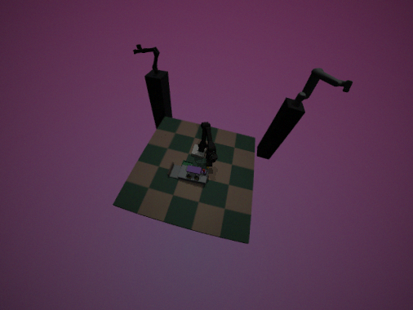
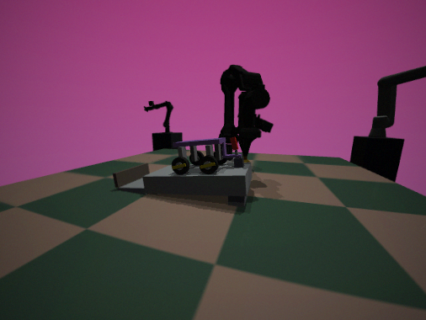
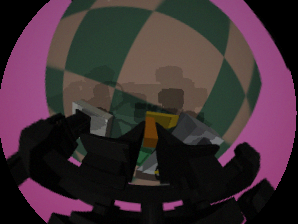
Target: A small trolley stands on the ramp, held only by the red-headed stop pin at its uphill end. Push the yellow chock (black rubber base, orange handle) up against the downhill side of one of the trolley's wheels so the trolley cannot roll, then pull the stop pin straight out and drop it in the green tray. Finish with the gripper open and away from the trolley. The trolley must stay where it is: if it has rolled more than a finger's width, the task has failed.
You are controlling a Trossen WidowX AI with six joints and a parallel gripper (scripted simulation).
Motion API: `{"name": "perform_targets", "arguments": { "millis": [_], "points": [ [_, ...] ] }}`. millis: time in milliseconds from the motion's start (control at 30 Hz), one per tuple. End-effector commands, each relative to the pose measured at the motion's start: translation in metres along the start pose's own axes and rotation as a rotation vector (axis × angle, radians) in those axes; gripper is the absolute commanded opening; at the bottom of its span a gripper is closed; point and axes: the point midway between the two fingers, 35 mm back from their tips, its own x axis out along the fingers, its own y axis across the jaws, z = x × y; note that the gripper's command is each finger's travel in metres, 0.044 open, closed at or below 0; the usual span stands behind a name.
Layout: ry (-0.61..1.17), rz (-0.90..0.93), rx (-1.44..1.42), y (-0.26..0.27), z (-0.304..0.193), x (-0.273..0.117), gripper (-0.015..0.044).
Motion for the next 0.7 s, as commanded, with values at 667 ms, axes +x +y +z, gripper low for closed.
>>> {"name": "perform_targets", "arguments": {
  "millis": [667],
  "points": [
    [0.003,-0.013,-0.004,-0.005,-0.001,-0.080,0.0000]
  ]
}}
